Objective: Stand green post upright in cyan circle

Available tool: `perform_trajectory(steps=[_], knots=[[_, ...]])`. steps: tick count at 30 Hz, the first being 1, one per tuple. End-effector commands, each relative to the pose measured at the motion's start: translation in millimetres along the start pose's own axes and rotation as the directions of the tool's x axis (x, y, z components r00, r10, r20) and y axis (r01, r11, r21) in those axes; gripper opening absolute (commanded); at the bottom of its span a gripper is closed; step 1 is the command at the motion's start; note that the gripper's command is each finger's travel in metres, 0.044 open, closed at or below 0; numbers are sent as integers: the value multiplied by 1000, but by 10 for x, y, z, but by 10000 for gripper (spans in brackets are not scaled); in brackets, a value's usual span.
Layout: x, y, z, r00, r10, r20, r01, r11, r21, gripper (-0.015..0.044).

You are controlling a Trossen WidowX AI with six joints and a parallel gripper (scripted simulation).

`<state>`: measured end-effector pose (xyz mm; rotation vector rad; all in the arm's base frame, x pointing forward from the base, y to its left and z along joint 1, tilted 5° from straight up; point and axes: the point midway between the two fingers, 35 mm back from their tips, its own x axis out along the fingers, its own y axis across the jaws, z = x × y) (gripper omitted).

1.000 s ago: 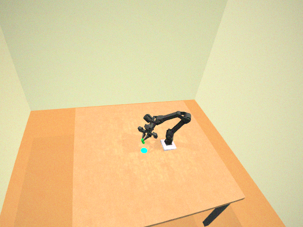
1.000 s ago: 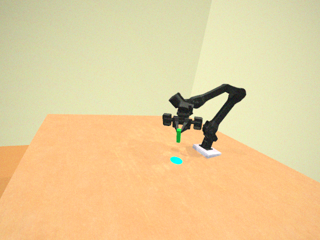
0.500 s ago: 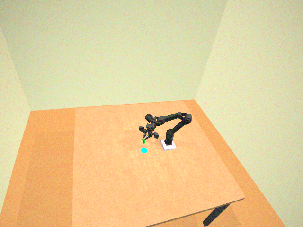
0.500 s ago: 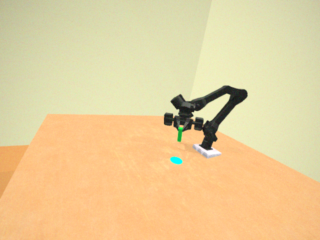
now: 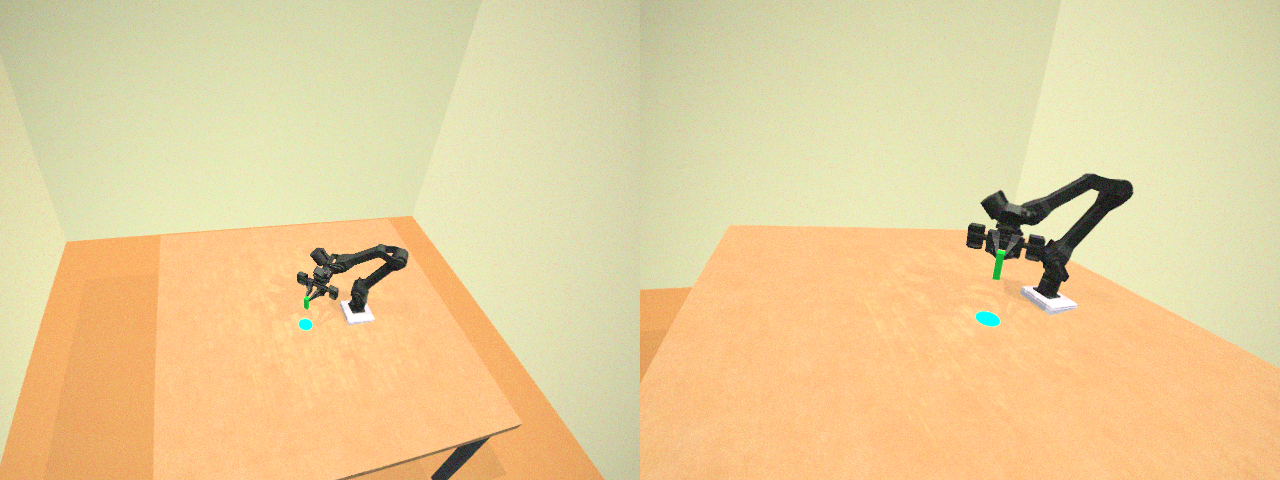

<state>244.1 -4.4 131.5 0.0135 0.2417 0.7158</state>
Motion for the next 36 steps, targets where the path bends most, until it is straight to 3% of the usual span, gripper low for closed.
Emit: perform_trajectory(steps=[1,36], knots=[[-22,25,10,1000,3,23,-3,1000,-22,23],[-41,18,-162,997,10,72,-6,998,-57,23]])
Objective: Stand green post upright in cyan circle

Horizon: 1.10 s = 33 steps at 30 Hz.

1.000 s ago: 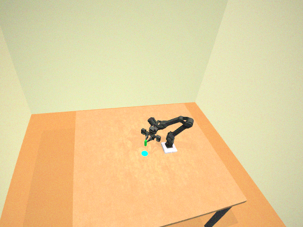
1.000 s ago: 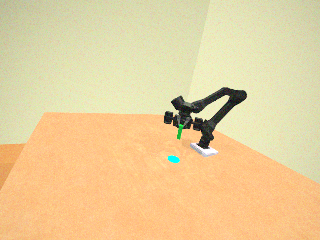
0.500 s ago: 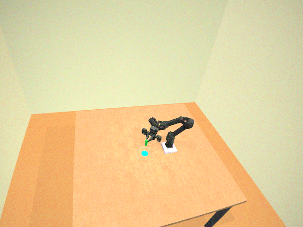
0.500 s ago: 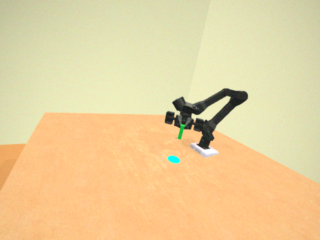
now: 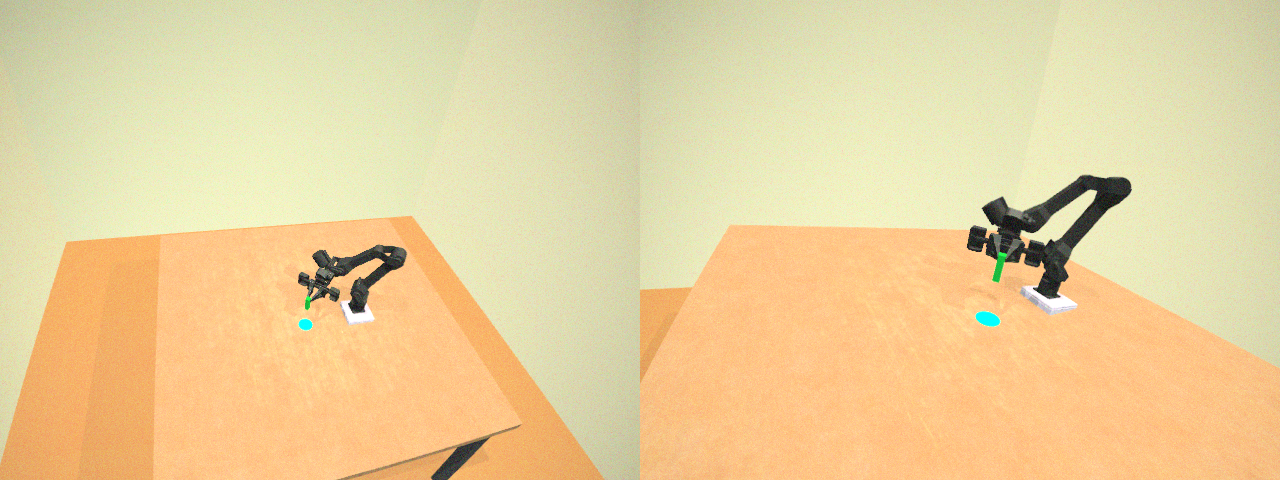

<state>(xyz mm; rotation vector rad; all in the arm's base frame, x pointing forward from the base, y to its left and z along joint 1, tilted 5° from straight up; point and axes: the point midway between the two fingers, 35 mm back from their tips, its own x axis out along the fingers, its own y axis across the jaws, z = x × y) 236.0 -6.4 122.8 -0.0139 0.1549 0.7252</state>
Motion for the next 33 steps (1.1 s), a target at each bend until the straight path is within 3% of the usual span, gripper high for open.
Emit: perform_trajectory(steps=[1,33], knots=[[11,-13,-83,1000,3,2,-3,1000,-1,23],[64,45,-767,1000,4,2,-4,1000,1,23]])
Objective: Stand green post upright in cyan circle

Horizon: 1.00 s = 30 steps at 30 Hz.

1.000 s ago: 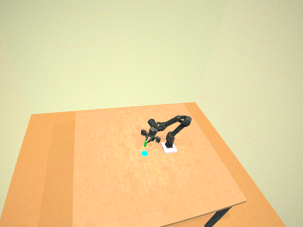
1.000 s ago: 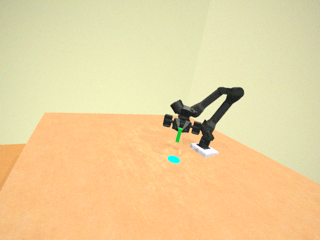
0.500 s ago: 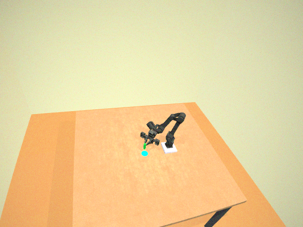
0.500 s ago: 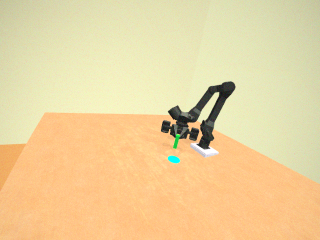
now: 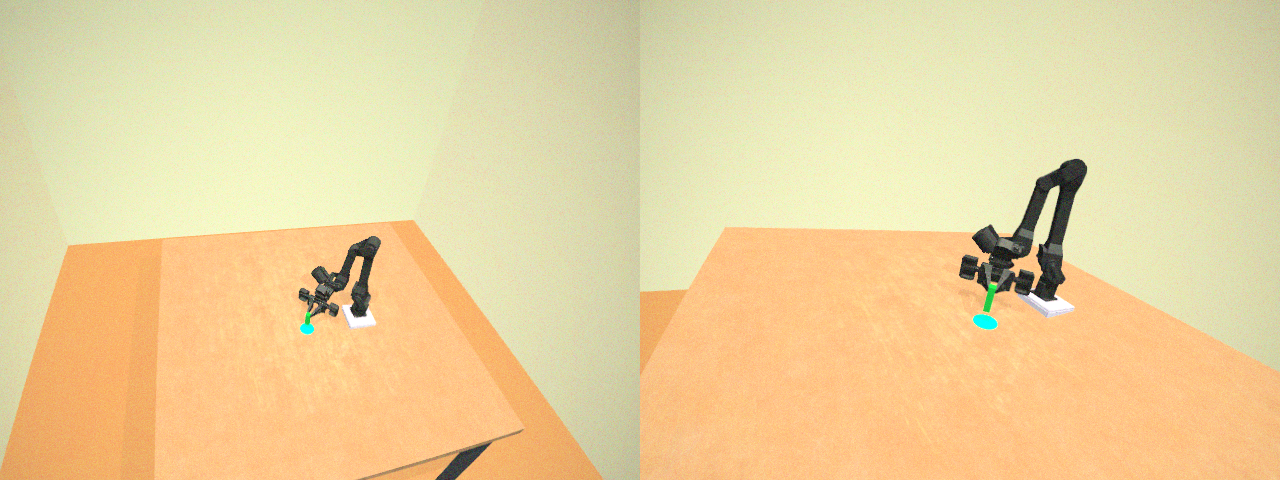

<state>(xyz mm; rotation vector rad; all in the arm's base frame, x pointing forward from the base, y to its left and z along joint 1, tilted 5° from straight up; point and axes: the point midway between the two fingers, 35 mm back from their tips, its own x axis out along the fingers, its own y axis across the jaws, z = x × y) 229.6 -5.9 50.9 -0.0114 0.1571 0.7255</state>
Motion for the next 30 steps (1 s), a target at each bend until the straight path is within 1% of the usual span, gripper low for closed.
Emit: perform_trajectory(steps=[1,18,30], knots=[[3,35,-62,1000,3,3,-3,1000,-2,23],[44,41,-268,1000,0,0,0,1000,4,23],[46,42,-277,1000,0,-1,0,1000,4,23]])
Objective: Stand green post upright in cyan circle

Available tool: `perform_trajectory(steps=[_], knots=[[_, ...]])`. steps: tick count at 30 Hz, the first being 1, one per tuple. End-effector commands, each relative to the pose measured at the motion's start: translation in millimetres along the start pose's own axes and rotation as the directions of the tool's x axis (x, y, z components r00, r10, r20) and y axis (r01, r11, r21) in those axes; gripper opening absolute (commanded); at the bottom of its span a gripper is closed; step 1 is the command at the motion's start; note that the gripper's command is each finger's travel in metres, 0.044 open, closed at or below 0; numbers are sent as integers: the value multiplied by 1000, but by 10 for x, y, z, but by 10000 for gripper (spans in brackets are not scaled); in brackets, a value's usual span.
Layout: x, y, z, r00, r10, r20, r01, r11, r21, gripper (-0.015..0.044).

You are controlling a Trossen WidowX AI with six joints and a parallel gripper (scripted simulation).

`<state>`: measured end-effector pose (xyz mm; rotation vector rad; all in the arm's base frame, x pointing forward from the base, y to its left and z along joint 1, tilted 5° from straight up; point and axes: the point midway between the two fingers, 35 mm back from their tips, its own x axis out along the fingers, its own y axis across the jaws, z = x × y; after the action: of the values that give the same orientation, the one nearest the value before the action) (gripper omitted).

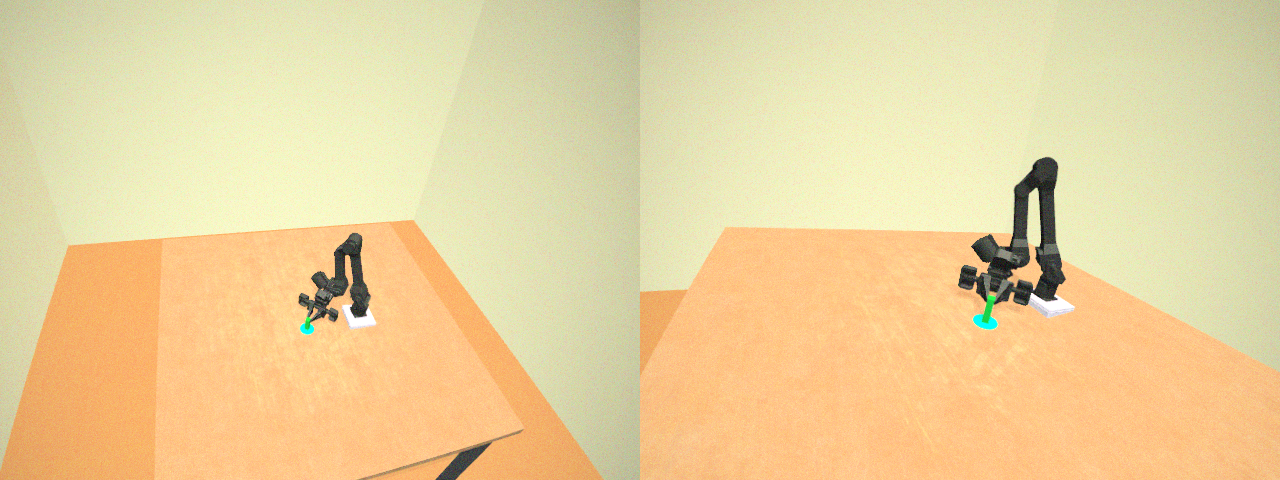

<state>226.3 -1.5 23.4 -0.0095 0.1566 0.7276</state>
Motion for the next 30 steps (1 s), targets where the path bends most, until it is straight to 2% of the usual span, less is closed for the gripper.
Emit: perform_trajectory(steps=[1,14,30], knots=[[1,-2,-3,1000,-2,-2,2,1000,3,49],[1,-2,-3,1000,-2,-2,2,1000,3,390],[-27,-105,363,1000,-1,0,1,1000,-1,400]])
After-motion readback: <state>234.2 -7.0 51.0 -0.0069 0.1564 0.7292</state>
